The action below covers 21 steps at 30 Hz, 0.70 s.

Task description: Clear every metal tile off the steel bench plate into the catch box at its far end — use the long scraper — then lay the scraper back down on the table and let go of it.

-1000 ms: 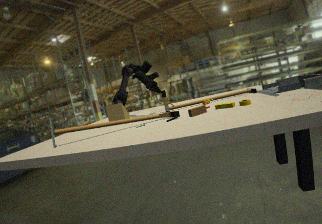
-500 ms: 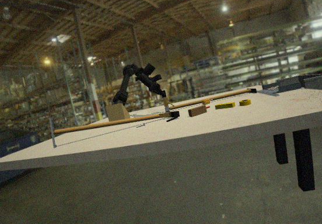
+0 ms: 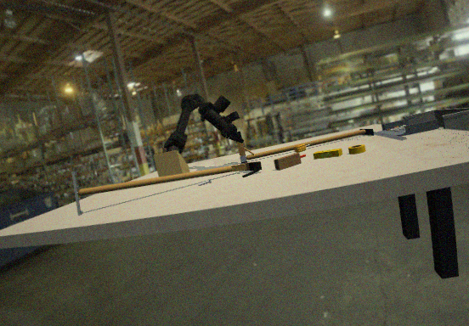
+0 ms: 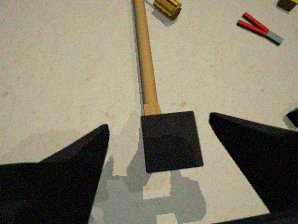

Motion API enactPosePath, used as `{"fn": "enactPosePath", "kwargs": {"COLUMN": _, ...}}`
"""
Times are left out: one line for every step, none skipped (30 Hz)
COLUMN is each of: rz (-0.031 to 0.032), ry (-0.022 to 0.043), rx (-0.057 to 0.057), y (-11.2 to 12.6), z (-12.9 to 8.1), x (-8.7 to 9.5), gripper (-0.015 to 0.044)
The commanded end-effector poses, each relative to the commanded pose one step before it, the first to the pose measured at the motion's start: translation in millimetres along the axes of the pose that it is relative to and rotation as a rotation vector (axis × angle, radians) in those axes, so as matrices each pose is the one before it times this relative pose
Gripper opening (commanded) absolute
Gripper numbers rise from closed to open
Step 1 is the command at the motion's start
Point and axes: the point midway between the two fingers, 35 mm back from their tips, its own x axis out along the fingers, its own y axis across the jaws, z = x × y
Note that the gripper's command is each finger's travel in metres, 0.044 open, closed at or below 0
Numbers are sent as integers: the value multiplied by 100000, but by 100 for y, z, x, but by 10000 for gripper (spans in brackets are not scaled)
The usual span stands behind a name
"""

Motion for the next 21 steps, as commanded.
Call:
{"fn": "enactPosePath", "kwargs": {"rz": -59, "ry": -201, "rx": 518, "y": 49, "z": -104, "x": 580, "gripper": 440}}
{"fn": "enactPosePath", "kwargs": {"rz": 88, "ry": -83, "rx": 26, "y": 41, "z": -9, "x": 154, "gripper": 440}}
{"fn": "enactPosePath", "kwargs": {"rz": 73, "ry": -68, "rx": 22, "y": 34, "z": -8, "x": 123, "gripper": 440}}
{"fn": "enactPosePath", "kwargs": {"rz": 139, "ry": 154, "rx": -507, "y": -11, "z": 96, "x": -391, "gripper": 414}}
{"fn": "enactPosePath", "kwargs": {"rz": 0, "ry": 0, "rx": 0, "y": 0, "z": 0, "x": 0, "gripper": 387}}
{"fn": "enactPosePath", "kwargs": {"rz": 0, "ry": 0, "rx": 0, "y": 0, "z": 0, "x": 0, "gripper": 361}}
{"fn": "enactPosePath", "kwargs": {"rz": 0, "ry": 0, "rx": 0, "y": 0, "z": 0, "x": 0, "gripper": 335}}
{"fn": "enactPosePath", "kwargs": {"rz": 0, "ry": 0, "rx": 0, "y": 0, "z": 0, "x": 0, "gripper": 309}}
{"fn": "enactPosePath", "kwargs": {"rz": 0, "ry": 0, "rx": 0, "y": 0, "z": 0, "x": 0, "gripper": 282}}
{"fn": "enactPosePath", "kwargs": {"rz": 0, "ry": 0, "rx": 0, "y": 0, "z": 0, "x": 0, "gripper": 256}}
{"fn": "enactPosePath", "kwargs": {"rz": 0, "ry": 0, "rx": 0, "y": 0, "z": 0, "x": 0, "gripper": 230}}
{"fn": "enactPosePath", "kwargs": {"rz": 0, "ry": 0, "rx": 0, "y": 0, "z": 0, "x": 0, "gripper": 204}}
{"fn": "enactPosePath", "kwargs": {"rz": 0, "ry": 0, "rx": 0, "y": 0, "z": 0, "x": 0, "gripper": 177}}
{"fn": "enactPosePath", "kwargs": {"rz": 0, "ry": 0, "rx": 0, "y": 0, "z": 0, "x": 0, "gripper": 151}}
{"fn": "enactPosePath", "kwargs": {"rz": 0, "ry": 0, "rx": 0, "y": 0, "z": 0, "x": 0, "gripper": 125}}
{"fn": "enactPosePath", "kwargs": {"rz": 0, "ry": 0, "rx": 0, "y": 0, "z": 0, "x": 0, "gripper": 118}}
{"fn": "enactPosePath", "kwargs": {"rz": 0, "ry": 0, "rx": 0, "y": 0, "z": 0, "x": 0, "gripper": 112}}
{"fn": "enactPosePath", "kwargs": {"rz": 0, "ry": 0, "rx": 0, "y": 0, "z": 0, "x": 0, "gripper": 105}}
{"fn": "enactPosePath", "kwargs": {"rz": 0, "ry": 0, "rx": 0, "y": 0, "z": 0, "x": 0, "gripper": 98}}
{"fn": "enactPosePath", "kwargs": {"rz": 0, "ry": 0, "rx": 0, "y": 0, "z": 0, "x": 0, "gripper": 92}}
{"fn": "enactPosePath", "kwargs": {"rz": 0, "ry": 0, "rx": 0, "y": 0, "z": 0, "x": 0, "gripper": 85}}
